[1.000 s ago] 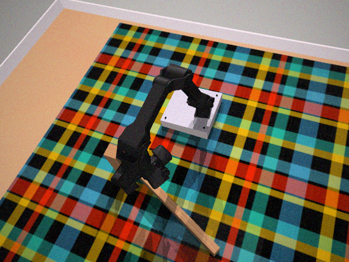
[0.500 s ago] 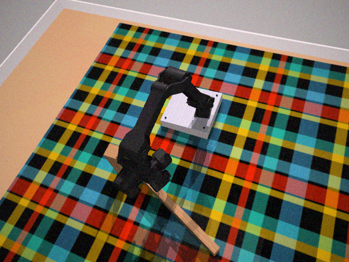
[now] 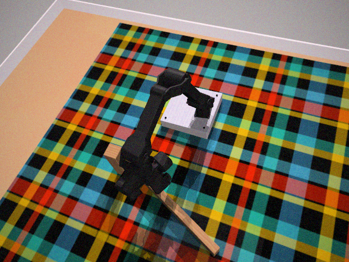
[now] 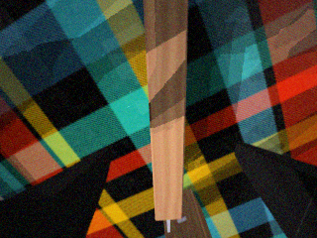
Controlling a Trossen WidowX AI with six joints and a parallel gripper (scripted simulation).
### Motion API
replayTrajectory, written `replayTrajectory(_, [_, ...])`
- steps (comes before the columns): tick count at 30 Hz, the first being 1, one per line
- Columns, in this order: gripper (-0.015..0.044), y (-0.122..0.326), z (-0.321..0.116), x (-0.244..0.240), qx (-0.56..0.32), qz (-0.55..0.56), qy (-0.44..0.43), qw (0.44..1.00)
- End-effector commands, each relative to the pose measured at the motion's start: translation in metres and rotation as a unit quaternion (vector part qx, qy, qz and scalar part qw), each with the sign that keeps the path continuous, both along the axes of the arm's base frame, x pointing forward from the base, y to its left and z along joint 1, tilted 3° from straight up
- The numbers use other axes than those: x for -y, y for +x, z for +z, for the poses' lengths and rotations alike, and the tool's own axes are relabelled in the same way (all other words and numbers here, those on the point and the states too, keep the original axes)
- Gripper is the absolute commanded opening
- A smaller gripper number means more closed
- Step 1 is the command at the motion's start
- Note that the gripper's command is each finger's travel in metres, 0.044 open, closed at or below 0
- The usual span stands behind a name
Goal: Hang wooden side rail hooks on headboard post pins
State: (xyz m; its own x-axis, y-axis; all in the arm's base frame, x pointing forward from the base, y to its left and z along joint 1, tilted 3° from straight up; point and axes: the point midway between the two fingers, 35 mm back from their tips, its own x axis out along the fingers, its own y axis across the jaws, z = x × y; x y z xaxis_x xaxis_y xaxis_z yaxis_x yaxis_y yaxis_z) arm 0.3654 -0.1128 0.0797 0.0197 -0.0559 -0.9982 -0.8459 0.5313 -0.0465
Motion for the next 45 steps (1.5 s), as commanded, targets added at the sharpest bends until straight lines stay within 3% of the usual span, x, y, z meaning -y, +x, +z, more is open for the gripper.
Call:
replayTrajectory(1, [0.044,-0.001,-0.01,0.0,-0.004,0.003,0.003,1.0])
replayTrajectory(44, [0.044,-0.001,-0.068,0.002,-0.004,0.003,0.003,1.0])
replayTrajectory(45, [0.0414,-0.001,-0.068,0.002,-0.004,0.003,0.003,1.0])
